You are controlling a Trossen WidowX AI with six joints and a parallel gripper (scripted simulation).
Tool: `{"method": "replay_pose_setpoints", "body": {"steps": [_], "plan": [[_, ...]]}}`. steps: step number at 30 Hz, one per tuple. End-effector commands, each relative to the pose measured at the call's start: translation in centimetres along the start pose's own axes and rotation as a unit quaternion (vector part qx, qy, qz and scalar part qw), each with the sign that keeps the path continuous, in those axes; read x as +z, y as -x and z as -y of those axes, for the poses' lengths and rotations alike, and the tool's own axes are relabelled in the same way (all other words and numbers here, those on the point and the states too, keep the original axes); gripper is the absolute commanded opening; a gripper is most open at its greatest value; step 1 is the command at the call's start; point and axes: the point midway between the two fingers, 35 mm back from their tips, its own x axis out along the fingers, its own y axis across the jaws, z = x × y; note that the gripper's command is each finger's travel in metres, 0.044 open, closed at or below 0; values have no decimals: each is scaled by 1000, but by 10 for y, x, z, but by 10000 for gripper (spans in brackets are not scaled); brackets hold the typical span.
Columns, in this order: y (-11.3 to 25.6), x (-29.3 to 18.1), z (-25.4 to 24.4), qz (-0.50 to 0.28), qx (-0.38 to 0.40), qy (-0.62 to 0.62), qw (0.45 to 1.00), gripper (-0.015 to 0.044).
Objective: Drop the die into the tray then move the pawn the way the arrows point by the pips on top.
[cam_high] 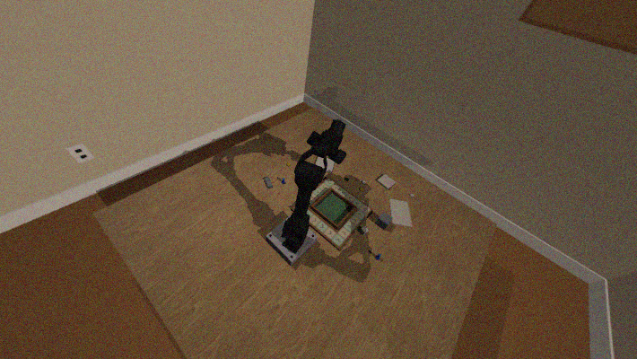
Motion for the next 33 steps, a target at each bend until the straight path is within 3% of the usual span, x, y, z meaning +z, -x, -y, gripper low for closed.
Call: {"method": "replay_pose_setpoints", "body": {"steps": [1,9,18,23,33], "plan": [[7,-7,73,-28,-72,-25,997,275],[49,-50,203,-104,-185,-94,973,275],[126,-140,308,-215,-253,-195,923,275],[154,-178,326,-258,-257,-233,902,275],[142,-185,329,-258,-257,-233,902,275]]}}
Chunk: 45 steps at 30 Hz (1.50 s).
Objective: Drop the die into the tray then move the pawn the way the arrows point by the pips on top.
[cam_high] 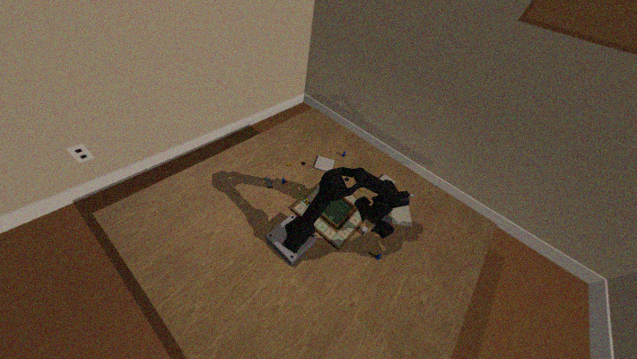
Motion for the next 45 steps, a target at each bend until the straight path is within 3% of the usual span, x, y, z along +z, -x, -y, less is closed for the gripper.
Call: {"method": "replay_pose_setpoints", "body": {"steps": [1,26,32,39,42,45], "plan": [[-12,-3,2,-7,-2,1,1000,275],[-44,-4,1,-8,-2,1,1000,275],[-44,-4,1,-8,-2,1,1000,118],[-44,-4,1,-8,-2,1,1000,71],[-40,-3,2,-7,-2,1,1000,0],[-23,0,4,-7,-2,1,1000,0]]}}
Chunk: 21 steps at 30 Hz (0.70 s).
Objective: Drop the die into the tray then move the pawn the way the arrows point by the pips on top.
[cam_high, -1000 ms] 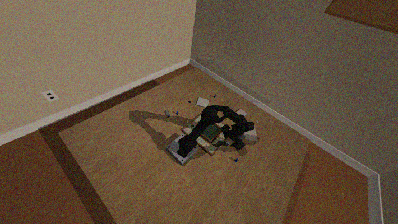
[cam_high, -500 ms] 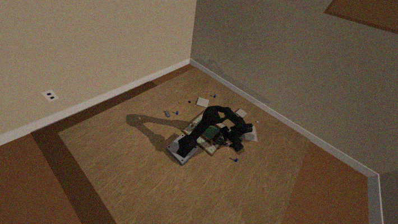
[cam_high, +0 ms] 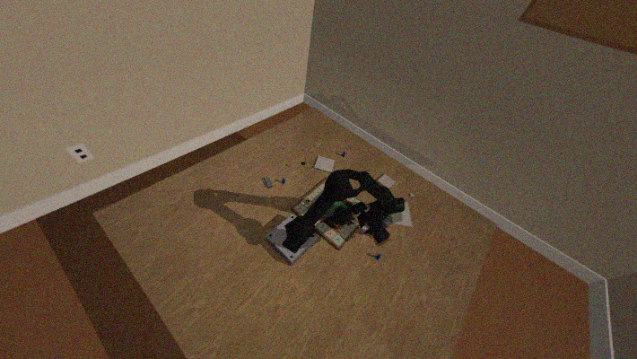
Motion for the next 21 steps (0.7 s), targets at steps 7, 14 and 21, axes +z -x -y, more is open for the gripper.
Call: {"method": "replay_pose_setpoints", "body": {"steps": [7,14,21], "plan": [[61,6,8,7,-5,1,1000,0],[108,1,10,7,-5,1,1000,0],[117,-1,9,7,-5,2,1000,0]]}}
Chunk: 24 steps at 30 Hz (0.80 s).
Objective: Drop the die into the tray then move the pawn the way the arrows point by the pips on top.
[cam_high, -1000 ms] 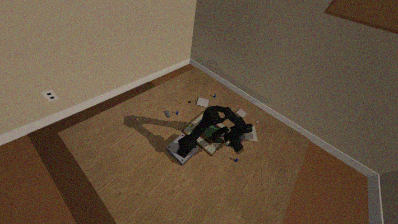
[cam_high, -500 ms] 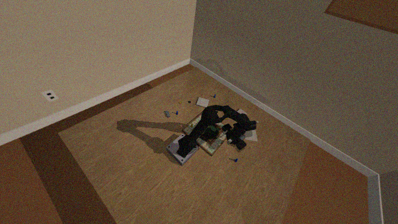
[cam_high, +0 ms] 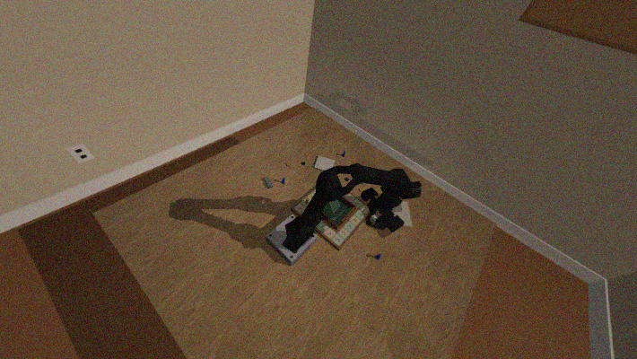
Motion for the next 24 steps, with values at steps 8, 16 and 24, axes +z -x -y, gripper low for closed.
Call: {"method": "replay_pose_setpoints", "body": {"steps": [8,16,24], "plan": [[-4,-4,-44,-1,0,31,1000,0],[-14,-14,-90,-2,2,63,998,0],[-24,-31,-132,-2,4,95,995,0]]}}
